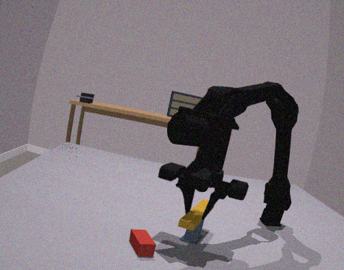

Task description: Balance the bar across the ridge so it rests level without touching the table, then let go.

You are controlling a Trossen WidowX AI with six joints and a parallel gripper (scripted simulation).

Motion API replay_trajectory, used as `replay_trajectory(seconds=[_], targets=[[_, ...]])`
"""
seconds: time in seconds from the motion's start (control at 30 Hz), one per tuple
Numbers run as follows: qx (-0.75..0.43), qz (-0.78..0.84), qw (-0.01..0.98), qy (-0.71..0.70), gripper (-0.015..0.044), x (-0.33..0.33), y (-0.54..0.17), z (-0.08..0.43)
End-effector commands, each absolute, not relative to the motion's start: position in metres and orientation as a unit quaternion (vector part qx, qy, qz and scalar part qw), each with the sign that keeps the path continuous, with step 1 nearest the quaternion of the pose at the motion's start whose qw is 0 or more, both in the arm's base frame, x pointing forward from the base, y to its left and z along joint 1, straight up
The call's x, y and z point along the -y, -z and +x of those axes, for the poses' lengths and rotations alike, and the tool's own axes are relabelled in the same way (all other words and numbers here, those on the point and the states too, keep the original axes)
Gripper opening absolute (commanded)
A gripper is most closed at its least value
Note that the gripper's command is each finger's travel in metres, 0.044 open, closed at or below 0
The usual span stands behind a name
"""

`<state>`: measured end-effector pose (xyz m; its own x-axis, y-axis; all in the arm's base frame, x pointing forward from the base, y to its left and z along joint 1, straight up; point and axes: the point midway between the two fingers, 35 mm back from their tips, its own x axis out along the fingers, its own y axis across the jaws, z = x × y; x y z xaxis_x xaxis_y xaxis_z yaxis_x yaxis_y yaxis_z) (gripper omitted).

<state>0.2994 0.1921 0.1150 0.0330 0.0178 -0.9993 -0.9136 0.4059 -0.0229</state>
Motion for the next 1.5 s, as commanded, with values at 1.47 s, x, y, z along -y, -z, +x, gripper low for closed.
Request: replay_trajectory(seconds=[1.47], targets=[[-0.58,-0.386,0.606,-0.384,0.0264,-0.192,-0.115,0.2994]])
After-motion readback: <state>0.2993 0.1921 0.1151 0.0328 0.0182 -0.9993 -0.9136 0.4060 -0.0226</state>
